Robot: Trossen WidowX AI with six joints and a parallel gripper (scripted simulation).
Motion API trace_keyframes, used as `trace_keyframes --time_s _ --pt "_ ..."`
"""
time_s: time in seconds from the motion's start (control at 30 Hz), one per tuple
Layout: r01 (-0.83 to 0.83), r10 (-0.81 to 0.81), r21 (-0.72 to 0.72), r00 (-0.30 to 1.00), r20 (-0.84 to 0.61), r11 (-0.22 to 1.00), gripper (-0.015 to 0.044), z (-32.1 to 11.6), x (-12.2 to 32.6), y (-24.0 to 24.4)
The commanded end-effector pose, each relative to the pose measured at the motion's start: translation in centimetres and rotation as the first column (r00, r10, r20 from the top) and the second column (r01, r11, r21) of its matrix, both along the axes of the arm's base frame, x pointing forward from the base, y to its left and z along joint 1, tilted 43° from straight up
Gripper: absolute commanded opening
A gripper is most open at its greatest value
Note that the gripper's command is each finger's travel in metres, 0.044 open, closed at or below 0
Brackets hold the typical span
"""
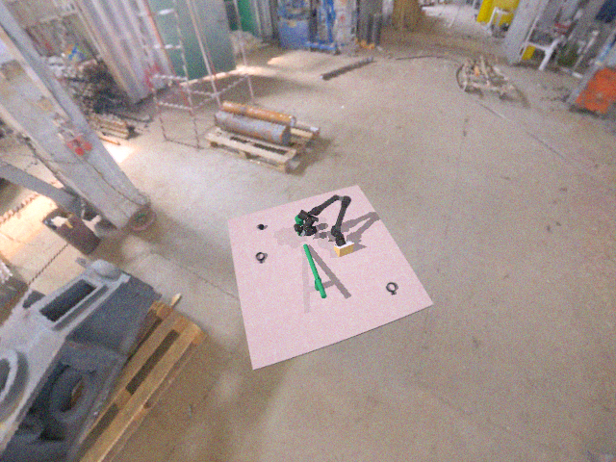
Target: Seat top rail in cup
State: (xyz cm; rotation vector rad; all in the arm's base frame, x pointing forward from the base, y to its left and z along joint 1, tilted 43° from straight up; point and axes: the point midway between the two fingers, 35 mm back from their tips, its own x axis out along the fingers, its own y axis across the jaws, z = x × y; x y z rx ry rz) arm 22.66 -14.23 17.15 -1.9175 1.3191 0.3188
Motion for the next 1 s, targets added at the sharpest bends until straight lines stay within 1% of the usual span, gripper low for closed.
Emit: trace_keyframes --time_s 0.0,0.6,0.97 --pt "0.003 -0.003 -0.001 1.000 0.002 1.000 0.0000 -0.04 0.09 0.02" --pt "0.014 -0.014 -0.004 1.000 0.009 1.000 0.0000 -0.02 0.17 -0.05" --pt "0.014 -0.014 -0.002 1.000 0.009 1.000 0.0289 -0.03 0.21 0.07"
